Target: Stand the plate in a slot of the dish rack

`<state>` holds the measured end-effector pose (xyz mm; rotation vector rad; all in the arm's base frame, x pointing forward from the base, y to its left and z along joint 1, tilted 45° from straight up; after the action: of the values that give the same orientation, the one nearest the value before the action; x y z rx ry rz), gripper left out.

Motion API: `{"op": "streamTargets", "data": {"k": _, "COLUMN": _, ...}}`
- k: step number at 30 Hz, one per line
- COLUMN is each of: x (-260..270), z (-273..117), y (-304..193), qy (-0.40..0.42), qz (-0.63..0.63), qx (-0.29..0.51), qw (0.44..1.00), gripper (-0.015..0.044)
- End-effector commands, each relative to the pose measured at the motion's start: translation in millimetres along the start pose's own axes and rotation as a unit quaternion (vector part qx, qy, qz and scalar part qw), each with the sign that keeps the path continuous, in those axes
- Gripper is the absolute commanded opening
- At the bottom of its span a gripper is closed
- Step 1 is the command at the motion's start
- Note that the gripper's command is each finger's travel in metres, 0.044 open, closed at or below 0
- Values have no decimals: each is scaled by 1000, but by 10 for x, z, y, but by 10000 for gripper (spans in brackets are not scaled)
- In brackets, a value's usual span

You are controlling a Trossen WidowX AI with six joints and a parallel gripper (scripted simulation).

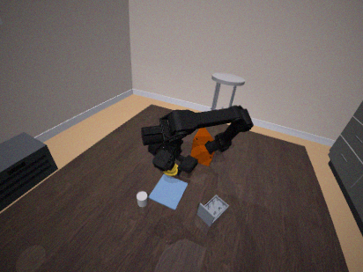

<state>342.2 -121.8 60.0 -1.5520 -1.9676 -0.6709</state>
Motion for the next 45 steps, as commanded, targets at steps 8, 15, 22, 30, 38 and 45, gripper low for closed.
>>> {"op": "streamTargets", "data": {"k": 8, "x": 622, "z": -94, "y": 25, "qy": -4, "qz": 195, "qx": -5, "qw": 981, "gripper": 0}}
{"op": "streamTargets", "data": {"k": 15, "x": 984, "z": -115, "y": -17, "qy": -3, "qz": 309, "qx": -7, "qw": 951, "gripper": 0}}
{"op": "streamTargets", "data": {"k": 22, "x": 1335, "z": -118, "y": -90, "qy": -1, "qz": 420, "qx": -9, "qw": 908, "gripper": 0}}
{"op": "streamTargets", "data": {"k": 30, "x": 1718, "z": -104, "y": -211, "qy": 1, "qz": 541, "qx": -9, "qw": 841, "gripper": 0}}
{"op": "streamTargets", "data": {"k": 38, "x": 2070, "z": -74, "y": -374, "qy": 5, "qz": 651, "qx": -7, "qw": 759, "gripper": 0}}
{"op": "streamTargets", "data": {"k": 45, "x": 2350, "z": -34, "y": -553, "qy": 7, "qz": 736, "qx": -4, "qw": 677, "gripper": 0}}
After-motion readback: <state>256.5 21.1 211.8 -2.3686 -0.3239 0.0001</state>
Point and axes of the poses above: the point midway between the two fingers, 35 mm back from their tips, its own z axis out along the fingers, its own x axis across the jaws, y = z × x, the point moved 5 cm from there along -z, back along the fingers, and after that the axes turned 12 degrees about -z, right-handed, at the moved point
